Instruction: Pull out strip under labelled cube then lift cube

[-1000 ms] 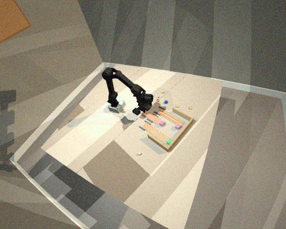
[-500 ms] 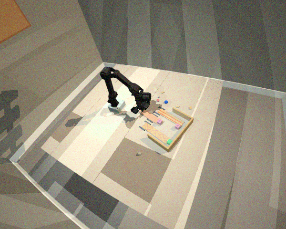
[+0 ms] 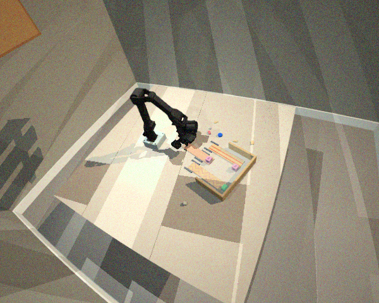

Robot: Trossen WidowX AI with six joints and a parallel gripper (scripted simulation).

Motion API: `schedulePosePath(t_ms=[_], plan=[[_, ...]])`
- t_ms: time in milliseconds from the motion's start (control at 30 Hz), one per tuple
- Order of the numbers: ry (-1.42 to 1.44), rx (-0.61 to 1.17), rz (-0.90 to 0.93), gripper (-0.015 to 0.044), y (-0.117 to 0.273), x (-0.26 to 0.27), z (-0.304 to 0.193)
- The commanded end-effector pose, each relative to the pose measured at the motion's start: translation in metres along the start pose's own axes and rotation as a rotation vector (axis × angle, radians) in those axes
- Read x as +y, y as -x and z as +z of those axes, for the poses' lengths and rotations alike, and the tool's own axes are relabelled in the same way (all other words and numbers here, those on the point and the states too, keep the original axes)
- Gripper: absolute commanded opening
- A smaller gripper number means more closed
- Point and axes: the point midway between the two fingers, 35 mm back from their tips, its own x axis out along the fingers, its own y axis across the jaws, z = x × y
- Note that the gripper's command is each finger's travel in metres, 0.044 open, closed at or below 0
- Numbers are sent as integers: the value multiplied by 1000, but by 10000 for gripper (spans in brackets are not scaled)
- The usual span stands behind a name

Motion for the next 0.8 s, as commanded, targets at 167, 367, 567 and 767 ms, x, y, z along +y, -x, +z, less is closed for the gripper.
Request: schedulePosePath(t_ms=[167, 367, 567, 767], plan=[[6, 35, -9, 0, -5, -3, -23], [6, 35, -9, 0, -5, -3, -23], [6, 35, -9, 0, -5, -3, -23], [6, 35, -9, 0, -5, -3, -23]])
